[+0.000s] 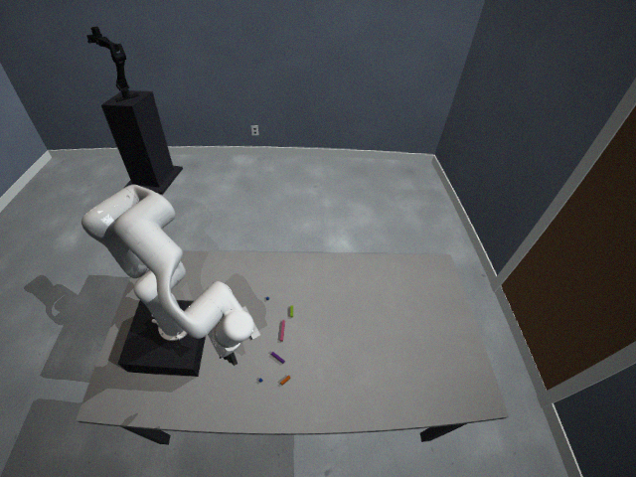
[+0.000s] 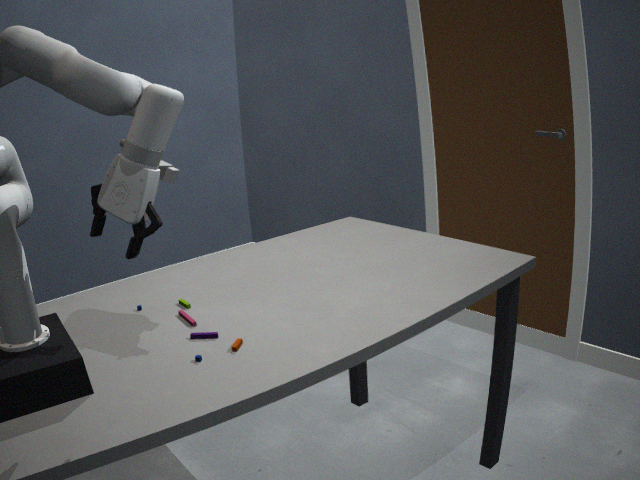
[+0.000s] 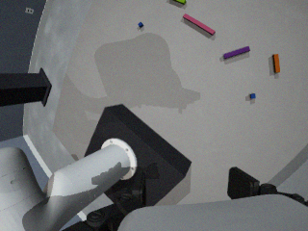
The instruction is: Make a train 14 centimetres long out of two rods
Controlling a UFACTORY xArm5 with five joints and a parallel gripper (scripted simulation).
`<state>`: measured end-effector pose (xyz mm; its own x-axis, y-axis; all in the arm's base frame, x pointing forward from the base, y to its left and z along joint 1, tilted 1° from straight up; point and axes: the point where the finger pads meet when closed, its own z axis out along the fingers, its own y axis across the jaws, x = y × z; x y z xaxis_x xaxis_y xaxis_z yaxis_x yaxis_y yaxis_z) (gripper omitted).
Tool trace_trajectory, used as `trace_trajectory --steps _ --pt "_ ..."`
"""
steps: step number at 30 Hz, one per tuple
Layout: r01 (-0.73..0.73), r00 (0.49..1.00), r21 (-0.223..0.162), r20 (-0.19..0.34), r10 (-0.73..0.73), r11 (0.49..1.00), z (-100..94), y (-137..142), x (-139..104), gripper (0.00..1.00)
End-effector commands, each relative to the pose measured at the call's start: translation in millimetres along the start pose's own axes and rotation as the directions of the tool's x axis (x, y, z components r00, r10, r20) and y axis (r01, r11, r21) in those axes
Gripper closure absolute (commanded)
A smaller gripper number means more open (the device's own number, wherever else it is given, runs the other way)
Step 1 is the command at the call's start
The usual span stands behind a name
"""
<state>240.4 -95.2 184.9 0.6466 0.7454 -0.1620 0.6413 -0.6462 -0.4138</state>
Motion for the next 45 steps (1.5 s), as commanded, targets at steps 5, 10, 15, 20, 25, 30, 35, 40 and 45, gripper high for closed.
trace_trajectory --steps 5,10,15,20,25,30,35,40,45 --pt "-0.158 0.986 -0.099 -0.067 0.152 0.982 34.4 53 13 0.0" --pt "-0.2 0.978 -0.121 -0.089 0.19 0.972 43.3 65 16 0.0" --pt "-0.334 0.937 -0.182 -0.169 0.306 0.925 71.2 100 22 0.0" --pt "-0.421 0.899 -0.212 -0.228 0.375 0.882 88.5 119 24 0.0" --pt "-0.496 0.857 -0.231 -0.285 0.43 0.837 102.9 134 25 0.0" --pt "-0.554 0.818 -0.24 -0.333 0.469 0.797 113.6 144 25 0.0" --pt "-0.605 0.78 -0.244 -0.376 0.5 0.758 122.7 152 25 0.0" --pt "-0.619 0.768 -0.245 -0.389 0.509 0.746 125.2 153 25 0.0" --pt "-0.619 0.768 -0.245 -0.389 0.509 0.746 125.2 153 25 0.0"
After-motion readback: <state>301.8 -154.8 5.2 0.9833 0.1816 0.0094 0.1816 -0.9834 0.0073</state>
